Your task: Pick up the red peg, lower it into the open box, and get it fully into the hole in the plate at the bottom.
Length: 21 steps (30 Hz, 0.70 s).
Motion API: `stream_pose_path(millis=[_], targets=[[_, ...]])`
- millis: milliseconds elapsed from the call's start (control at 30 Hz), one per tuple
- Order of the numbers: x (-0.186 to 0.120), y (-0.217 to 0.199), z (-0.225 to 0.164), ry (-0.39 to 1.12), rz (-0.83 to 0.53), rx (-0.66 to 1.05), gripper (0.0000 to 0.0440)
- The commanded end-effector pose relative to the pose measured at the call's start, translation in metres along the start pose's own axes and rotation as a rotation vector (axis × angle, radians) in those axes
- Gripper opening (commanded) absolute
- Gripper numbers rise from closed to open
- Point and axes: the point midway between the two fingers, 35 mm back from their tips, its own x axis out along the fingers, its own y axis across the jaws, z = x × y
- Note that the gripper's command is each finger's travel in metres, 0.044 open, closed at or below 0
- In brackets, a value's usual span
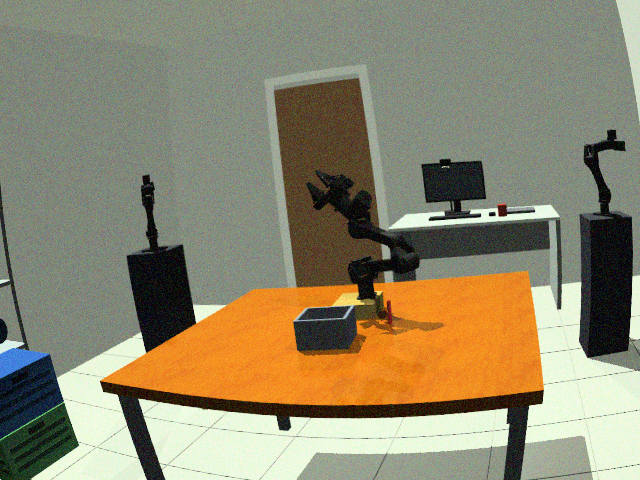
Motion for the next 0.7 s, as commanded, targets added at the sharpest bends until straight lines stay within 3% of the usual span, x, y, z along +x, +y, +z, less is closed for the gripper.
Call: stream_pose_path(millis=[0,67,667], targets=[[0.001,0.002,0.0,0.002,0.005,0.009,0.0419],[0.004,0.002,-0.001,0.008,0.005,0.043,0.044],[0.019,-0.056,-0.071,0.243,-0.289,0.503,0.044]])
